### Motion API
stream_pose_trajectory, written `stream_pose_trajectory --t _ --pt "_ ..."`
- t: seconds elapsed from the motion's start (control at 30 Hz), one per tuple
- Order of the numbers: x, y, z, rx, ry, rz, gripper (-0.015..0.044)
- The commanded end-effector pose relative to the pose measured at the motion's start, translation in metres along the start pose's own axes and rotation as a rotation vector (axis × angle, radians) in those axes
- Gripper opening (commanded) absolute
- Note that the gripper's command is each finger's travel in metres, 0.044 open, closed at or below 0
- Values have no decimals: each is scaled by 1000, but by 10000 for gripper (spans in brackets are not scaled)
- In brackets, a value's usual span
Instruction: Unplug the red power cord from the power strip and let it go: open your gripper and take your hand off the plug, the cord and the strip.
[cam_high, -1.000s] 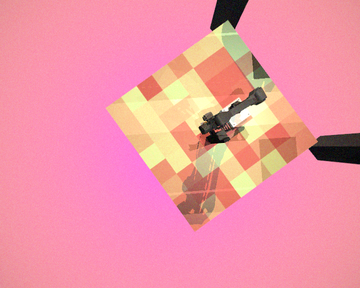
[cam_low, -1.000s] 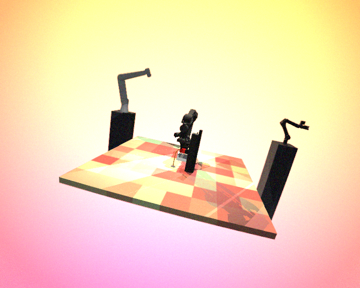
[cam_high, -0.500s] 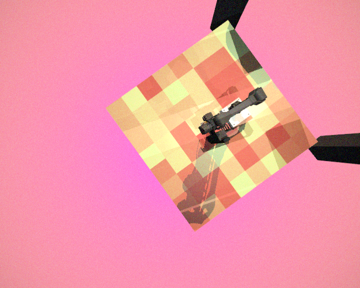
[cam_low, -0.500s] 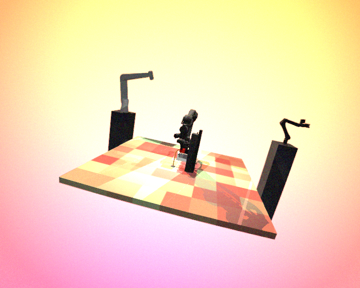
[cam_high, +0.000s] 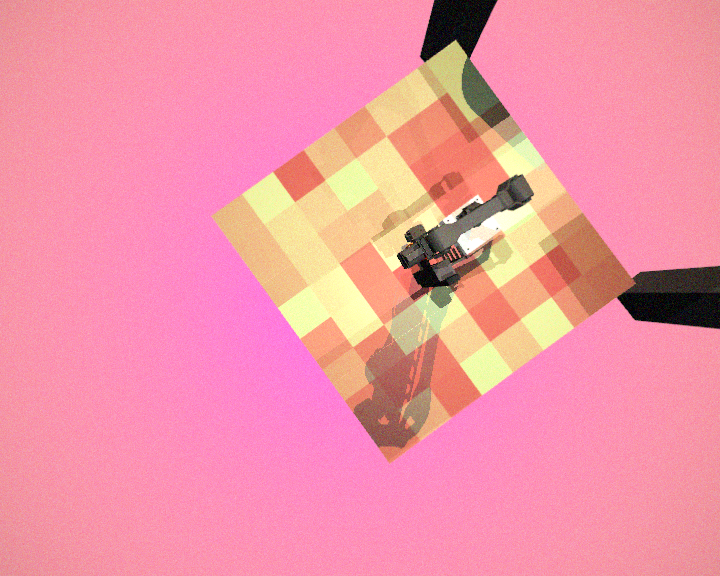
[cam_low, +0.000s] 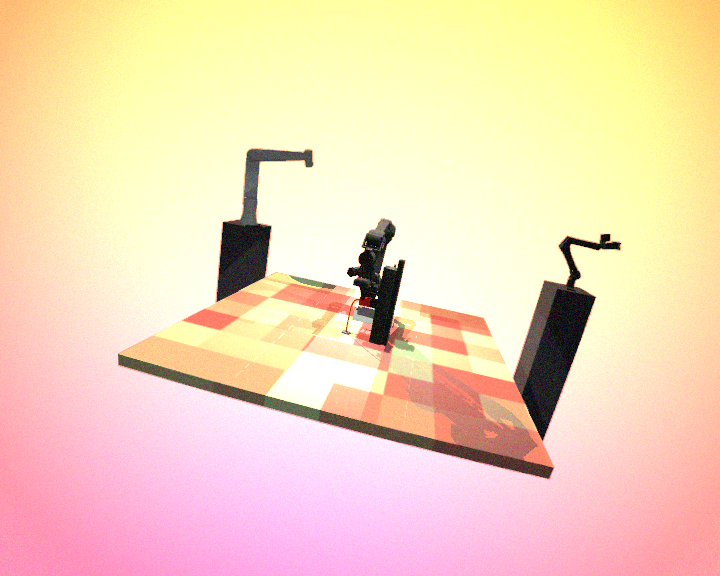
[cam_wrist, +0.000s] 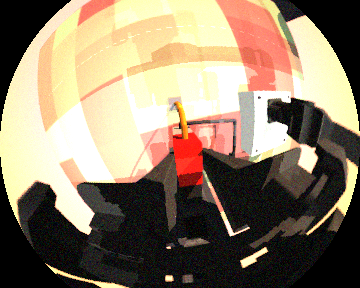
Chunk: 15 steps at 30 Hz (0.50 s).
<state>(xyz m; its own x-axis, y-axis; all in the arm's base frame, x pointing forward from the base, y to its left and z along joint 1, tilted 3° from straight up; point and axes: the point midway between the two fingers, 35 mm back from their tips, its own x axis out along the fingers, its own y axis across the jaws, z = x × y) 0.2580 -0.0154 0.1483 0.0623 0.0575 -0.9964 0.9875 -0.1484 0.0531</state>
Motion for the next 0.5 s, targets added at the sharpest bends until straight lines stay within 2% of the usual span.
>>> stream_pose_trajectory --t 0.0,0.47 --pt "0 2 10 1 -12 3 0" --pt "-1 3 33 3 -15 2 0"
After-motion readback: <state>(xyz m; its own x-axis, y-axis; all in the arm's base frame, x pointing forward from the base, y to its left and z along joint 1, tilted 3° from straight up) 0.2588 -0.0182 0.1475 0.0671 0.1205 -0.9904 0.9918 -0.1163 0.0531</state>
